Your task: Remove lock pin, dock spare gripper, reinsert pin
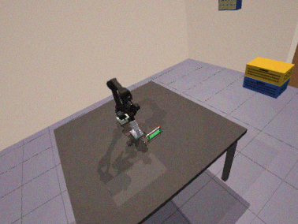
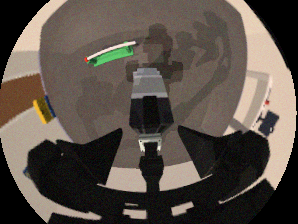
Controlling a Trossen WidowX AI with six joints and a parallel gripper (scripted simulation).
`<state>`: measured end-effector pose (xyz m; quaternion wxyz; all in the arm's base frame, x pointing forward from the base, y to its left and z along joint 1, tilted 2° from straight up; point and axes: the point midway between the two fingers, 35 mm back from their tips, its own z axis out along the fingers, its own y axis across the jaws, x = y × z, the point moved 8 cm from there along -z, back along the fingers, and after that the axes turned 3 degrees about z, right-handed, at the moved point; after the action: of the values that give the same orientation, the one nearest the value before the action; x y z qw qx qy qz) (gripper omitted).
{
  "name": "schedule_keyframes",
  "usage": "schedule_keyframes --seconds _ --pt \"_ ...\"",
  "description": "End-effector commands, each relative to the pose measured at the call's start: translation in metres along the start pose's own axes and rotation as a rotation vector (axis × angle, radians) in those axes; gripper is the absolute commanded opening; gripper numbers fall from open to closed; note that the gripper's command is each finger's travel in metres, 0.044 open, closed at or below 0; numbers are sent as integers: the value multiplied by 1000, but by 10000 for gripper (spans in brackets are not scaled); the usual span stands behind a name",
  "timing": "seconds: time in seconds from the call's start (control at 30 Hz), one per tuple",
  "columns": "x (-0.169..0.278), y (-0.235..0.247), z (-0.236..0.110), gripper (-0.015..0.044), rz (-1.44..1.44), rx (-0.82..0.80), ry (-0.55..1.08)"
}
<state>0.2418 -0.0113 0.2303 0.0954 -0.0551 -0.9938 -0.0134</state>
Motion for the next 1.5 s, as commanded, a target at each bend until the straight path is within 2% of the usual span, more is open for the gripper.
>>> schedule_keyframes --seconds 0.0,0.27,1.47 --pt "6 0 -7 440 0 0 -2" --pt "18 -1 -13 440 0 -1 -15" --pt "64 -3 -58 440 1 -15 -285"
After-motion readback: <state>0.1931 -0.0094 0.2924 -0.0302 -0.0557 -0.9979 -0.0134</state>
